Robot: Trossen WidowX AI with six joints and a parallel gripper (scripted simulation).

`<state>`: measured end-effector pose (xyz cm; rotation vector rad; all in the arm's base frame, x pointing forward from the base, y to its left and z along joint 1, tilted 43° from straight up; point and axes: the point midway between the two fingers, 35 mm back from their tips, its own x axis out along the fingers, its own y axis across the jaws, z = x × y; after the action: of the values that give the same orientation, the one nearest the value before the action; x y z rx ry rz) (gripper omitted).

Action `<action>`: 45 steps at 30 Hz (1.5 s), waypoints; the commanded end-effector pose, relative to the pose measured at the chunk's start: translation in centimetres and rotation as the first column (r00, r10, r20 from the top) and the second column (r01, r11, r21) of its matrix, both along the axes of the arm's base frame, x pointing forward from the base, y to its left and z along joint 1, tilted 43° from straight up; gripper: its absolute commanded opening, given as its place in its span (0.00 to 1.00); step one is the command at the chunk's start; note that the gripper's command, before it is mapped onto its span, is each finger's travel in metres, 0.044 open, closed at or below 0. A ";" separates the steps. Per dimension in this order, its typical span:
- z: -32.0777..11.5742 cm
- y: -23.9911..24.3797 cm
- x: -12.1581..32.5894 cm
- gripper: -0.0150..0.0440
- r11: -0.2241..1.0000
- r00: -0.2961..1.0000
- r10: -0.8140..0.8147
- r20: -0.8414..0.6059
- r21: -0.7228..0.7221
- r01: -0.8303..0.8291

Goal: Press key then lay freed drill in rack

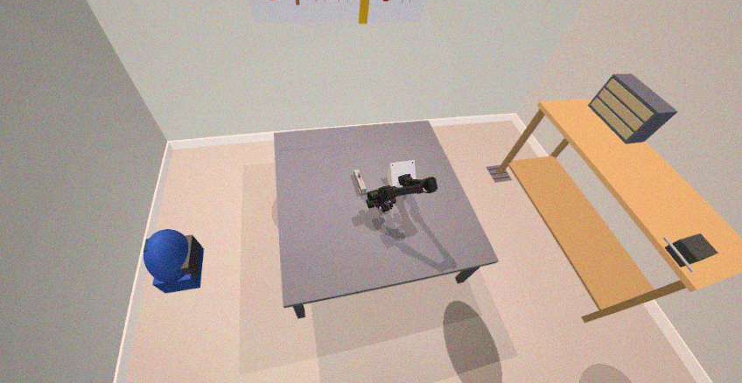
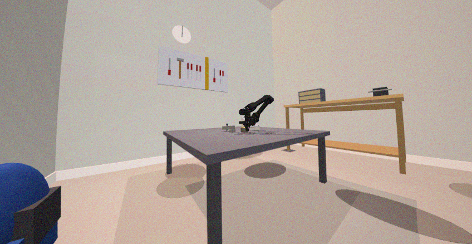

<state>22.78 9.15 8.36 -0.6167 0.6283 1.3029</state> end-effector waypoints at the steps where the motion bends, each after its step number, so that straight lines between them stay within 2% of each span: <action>1: -0.1 0.0 0.0 0.43 1.000 1.000 0.000 -0.006 0.000 0.000; 14: 0.0 -0.1 0.0 1.00 1.000 1.000 0.002 -0.006 -0.001 -0.002; 32: 5.8 -5.4 -1.0 1.00 1.000 1.000 0.023 -0.013 -0.006 -0.023; 36: 5.2 -3.4 -1.5 1.00 0.995 0.996 0.091 0.018 -0.047 -0.090; 45: 11.0 3.2 -1.9 1.00 0.965 0.951 0.261 0.169 -0.022 -0.261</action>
<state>21.27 10.19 17.29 -0.7972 0.4901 1.4432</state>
